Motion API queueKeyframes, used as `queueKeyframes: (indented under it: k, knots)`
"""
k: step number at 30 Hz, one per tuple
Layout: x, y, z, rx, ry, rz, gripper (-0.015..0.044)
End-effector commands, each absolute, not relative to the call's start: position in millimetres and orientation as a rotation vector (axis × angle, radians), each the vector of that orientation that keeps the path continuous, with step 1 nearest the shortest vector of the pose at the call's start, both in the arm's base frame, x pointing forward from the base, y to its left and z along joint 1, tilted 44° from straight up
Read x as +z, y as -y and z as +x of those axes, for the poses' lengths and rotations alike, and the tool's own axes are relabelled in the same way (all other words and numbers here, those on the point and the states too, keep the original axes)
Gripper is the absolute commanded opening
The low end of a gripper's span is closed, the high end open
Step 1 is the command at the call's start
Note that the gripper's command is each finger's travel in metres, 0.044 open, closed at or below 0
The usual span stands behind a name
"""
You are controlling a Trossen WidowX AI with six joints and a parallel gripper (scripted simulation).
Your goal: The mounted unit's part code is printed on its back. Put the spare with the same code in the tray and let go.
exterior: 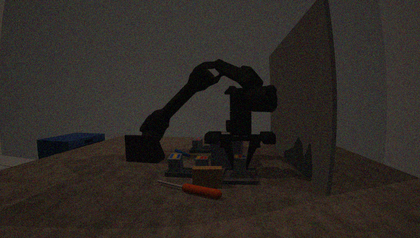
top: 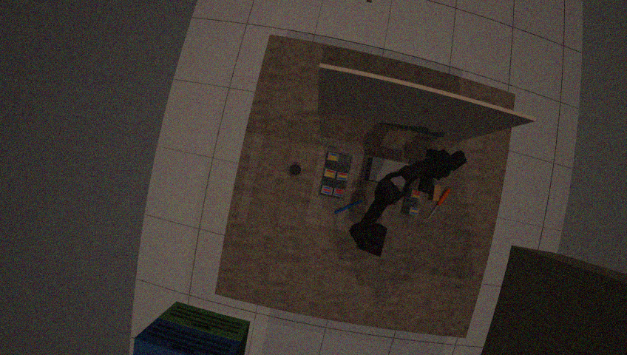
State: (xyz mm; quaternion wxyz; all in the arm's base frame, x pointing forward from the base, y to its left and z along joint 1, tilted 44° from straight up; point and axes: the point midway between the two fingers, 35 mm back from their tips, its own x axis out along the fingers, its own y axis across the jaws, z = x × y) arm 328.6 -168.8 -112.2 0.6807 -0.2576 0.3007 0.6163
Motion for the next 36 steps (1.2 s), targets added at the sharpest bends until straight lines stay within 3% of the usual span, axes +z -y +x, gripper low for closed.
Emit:
queueKeyframes:
  k: [1, 14, 24, 36]
  knots:
    - [-112, 169, 329, 1.383, -0.675, -0.578, 0.0105]
    - [-112, 169, 329, 1.383, -0.675, -0.578, 0.044]
    - [-36, 241, 321, 1.365, -0.686, -0.568, 0.044]
    - [-38, 242, 323, 1.346, -0.687, -0.577, 0.044]
